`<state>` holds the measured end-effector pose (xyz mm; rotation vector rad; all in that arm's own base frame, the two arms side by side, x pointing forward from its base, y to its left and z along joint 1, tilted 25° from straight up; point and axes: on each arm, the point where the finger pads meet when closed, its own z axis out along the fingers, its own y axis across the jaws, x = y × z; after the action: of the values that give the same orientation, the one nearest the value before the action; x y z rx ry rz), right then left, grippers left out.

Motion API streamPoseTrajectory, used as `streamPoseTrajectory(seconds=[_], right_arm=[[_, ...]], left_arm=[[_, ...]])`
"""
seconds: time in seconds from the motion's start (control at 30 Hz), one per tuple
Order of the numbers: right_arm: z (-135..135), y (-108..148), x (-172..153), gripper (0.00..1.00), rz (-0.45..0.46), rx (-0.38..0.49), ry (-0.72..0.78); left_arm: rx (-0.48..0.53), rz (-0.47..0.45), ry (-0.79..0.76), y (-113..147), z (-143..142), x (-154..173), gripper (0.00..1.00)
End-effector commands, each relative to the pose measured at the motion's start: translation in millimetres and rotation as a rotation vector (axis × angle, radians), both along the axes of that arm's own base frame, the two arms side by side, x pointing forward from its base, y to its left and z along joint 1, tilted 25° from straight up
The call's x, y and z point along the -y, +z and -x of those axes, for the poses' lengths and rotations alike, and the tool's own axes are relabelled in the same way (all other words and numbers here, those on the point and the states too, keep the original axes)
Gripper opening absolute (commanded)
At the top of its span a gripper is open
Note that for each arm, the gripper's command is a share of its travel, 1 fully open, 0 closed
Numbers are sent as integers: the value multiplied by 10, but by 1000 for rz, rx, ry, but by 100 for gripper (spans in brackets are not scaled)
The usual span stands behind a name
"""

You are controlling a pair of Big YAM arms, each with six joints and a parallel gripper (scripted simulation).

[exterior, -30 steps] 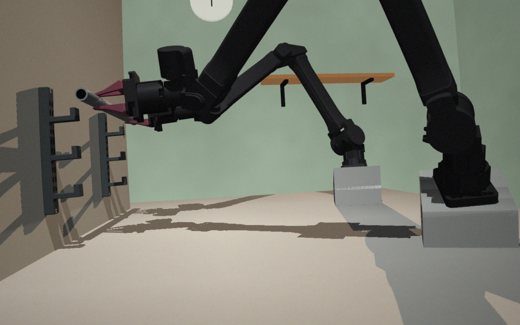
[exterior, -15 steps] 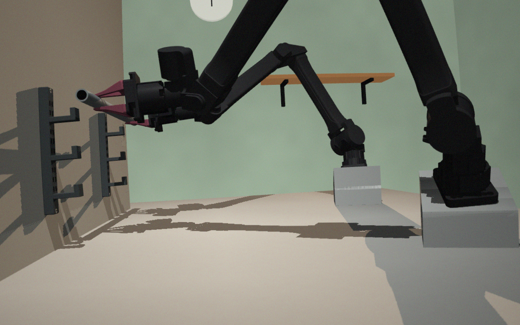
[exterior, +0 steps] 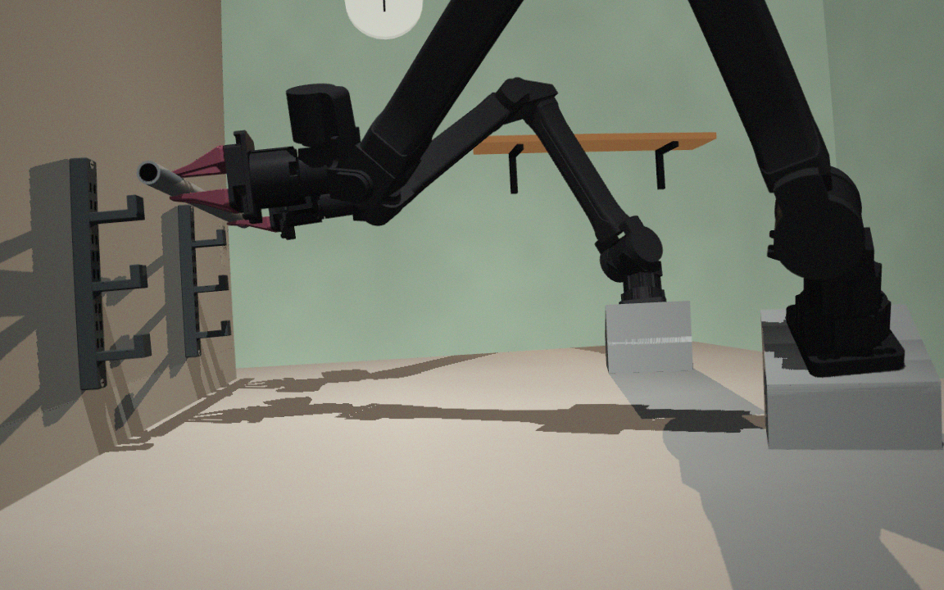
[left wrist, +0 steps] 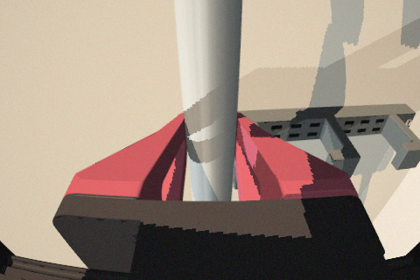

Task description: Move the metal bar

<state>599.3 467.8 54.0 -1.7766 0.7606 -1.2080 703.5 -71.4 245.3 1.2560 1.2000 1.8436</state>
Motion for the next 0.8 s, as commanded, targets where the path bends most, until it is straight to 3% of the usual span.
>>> streamPoseTrajectory(seconds=[0.0,0.2,0.33,0.77], right_arm=[[22,498,-373,0,-54,75,54],[-11,499,-389,0,-54,75,54],[-43,499,-405,0,-54,75,54],[-133,499,-448,0,-54,75,54]], left_arm=[[102,5,-42,621,-50,259,0],[102,5,-42,633,-82,251,0],[102,5,-42,792,-137,298,0],[102,5,-42,973,-248,332,0]])
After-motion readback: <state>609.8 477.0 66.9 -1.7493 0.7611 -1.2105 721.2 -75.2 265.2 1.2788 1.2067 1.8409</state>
